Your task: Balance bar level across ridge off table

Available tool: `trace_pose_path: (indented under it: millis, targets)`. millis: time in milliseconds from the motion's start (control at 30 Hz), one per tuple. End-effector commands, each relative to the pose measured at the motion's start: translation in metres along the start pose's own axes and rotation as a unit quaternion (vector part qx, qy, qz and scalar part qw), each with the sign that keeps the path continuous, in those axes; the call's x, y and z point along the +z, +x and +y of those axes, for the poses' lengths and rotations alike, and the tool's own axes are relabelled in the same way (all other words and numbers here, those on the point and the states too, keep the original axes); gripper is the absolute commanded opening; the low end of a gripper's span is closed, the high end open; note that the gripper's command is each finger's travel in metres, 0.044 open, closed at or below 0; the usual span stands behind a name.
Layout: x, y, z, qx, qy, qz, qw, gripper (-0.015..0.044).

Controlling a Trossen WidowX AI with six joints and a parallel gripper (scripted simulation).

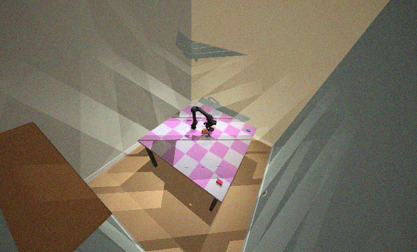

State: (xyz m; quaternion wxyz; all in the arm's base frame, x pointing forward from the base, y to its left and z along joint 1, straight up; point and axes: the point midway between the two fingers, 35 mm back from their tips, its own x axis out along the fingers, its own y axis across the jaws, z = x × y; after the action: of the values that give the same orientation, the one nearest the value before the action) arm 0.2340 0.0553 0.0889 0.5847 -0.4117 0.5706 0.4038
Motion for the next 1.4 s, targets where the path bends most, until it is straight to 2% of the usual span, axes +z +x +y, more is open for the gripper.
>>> trace_pose_path:
  millis: [0, 900, 1233, 1367]
  targets:
    - [0.0000, 0.0000, 0.0000, 0.000, 0.000, 0.000, 1.000, 0.0170]
    - [0.0000, 0.0000, 0.0000, 0.000, 0.000, 0.000, 1.000, 0.0185]
    - [0.0000, 0.0000, 0.0000, 0.000, 0.000, 0.000, 1.000, 0.0440]
    - [0.0008, -0.0080, -0.0013, 0.000, 0.000, 0.000, 1.000, 0.0440]
